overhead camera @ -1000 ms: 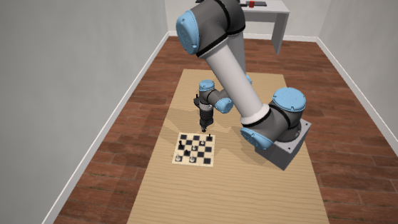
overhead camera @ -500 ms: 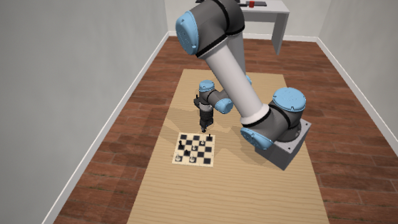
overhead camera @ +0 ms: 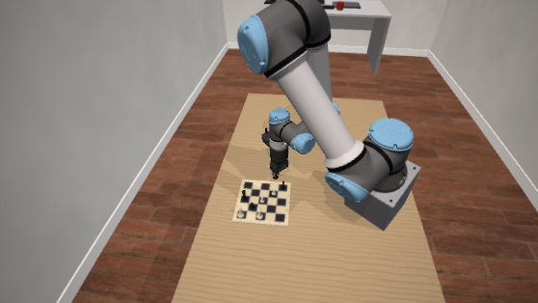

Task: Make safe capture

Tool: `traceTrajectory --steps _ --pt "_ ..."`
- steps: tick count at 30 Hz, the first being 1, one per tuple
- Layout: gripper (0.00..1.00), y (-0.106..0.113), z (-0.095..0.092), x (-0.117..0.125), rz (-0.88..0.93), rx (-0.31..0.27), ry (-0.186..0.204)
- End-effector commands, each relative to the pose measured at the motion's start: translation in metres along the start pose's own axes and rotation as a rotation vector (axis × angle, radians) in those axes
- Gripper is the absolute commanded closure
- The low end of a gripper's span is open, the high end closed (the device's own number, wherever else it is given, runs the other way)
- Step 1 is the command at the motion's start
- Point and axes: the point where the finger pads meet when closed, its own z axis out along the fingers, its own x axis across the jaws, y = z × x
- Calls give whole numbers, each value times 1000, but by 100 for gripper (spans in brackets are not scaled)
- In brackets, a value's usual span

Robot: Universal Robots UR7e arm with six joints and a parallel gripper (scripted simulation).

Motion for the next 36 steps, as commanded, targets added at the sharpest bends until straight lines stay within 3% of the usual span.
traceTrajectory --steps 1,17,18,20,21,23,24,28,29,31,32,36 --pt "100 0 0 0 0 1 0" --pt "100 0 0 0 0 1 0" --pt "84 0 0 0 0 1 0" --pt "84 0 0 0 0 1 0" --pt "68 0 0 0 0 1 0" --pt "68 0 0 0 0 1 0" --pt "52 0 0 0 0 1 0" --pt "52 0 0 0 0 1 0" --pt "37 0 0 0 0 1 0" --pt "37 0 0 0 0 1 0" --pt "21 0 0 0 0 1 0" --pt "21 0 0 0 0 1 0"
